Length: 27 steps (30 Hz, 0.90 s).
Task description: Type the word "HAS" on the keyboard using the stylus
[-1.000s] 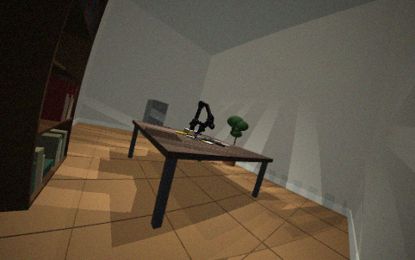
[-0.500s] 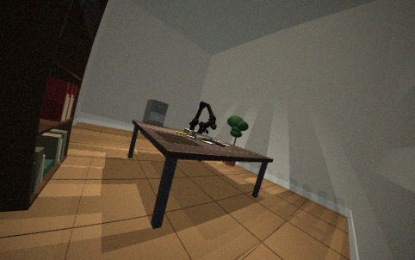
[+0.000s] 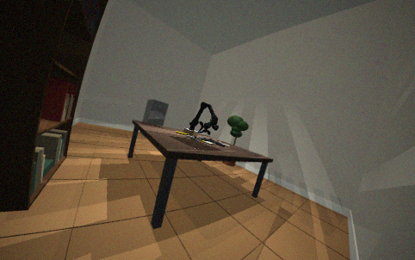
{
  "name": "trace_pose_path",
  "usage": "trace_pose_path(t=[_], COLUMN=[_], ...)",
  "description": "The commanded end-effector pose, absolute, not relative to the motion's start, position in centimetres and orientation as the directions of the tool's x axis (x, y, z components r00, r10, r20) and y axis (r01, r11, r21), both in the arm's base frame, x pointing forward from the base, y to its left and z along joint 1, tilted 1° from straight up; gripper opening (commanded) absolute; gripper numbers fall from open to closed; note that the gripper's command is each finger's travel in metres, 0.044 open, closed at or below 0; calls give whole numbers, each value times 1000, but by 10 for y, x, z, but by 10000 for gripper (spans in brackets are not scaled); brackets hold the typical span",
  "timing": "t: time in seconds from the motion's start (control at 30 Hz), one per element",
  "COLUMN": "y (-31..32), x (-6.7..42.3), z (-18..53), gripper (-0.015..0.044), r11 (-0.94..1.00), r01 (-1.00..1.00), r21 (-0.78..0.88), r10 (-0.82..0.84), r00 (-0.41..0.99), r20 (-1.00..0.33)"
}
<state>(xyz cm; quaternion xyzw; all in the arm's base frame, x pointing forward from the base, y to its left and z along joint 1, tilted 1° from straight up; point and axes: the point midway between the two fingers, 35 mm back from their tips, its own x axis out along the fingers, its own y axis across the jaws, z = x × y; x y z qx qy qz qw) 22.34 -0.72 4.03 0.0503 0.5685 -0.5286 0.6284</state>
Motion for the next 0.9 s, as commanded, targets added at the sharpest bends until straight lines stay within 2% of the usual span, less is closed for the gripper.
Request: trace_pose_path(t=[0.0, 0.43, 0.87], y=[-6, -4, 1], x=[231, 252, 272], z=[44, 53, 61], gripper=[0, 0, 0], r11=[515, 679, 646], r01=[625, 191, -292], r21=[-587, -708, -705], r10=[-629, -694, -753], r00=[-189, -145, -97], r20=[-754, -705, -651])
